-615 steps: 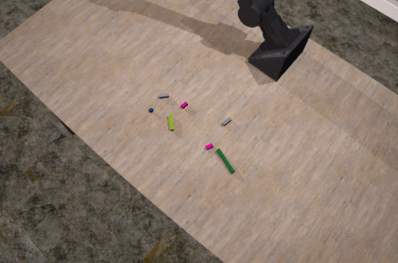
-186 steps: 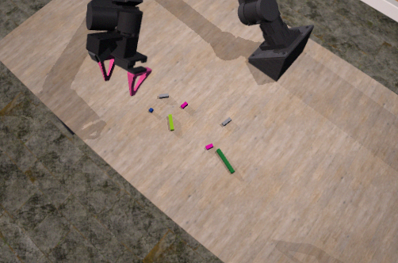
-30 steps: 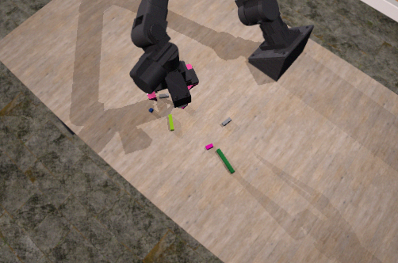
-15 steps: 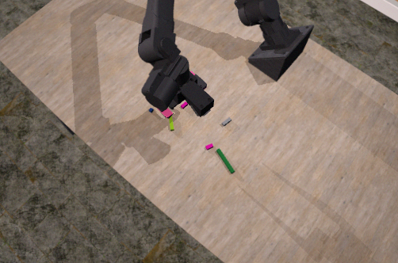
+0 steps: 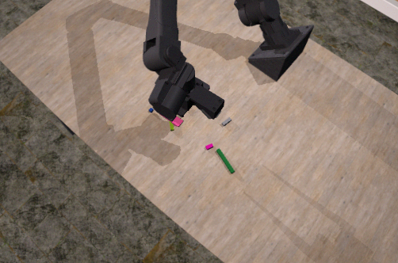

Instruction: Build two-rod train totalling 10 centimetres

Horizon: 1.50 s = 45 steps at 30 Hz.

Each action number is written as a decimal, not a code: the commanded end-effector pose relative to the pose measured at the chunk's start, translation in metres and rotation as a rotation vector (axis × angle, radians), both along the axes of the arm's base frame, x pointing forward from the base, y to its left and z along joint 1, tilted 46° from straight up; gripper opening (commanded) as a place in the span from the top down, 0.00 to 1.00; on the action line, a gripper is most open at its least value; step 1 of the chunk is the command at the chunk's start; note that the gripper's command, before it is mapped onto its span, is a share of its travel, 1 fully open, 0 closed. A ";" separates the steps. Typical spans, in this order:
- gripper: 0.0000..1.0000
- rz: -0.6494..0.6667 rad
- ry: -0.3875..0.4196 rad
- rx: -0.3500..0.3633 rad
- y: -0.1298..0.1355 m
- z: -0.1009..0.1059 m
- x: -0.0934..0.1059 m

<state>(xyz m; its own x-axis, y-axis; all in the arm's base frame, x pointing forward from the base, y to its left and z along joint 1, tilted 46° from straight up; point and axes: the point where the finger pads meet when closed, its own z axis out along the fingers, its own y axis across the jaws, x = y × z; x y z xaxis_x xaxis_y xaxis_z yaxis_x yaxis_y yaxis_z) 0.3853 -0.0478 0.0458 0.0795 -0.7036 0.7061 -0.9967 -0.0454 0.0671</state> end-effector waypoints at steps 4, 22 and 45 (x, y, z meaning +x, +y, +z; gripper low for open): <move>0.00 0.015 -0.053 0.015 0.005 0.015 0.020; 0.00 0.361 0.285 0.008 0.060 -0.038 0.027; 0.00 0.528 0.460 0.003 0.078 -0.059 0.027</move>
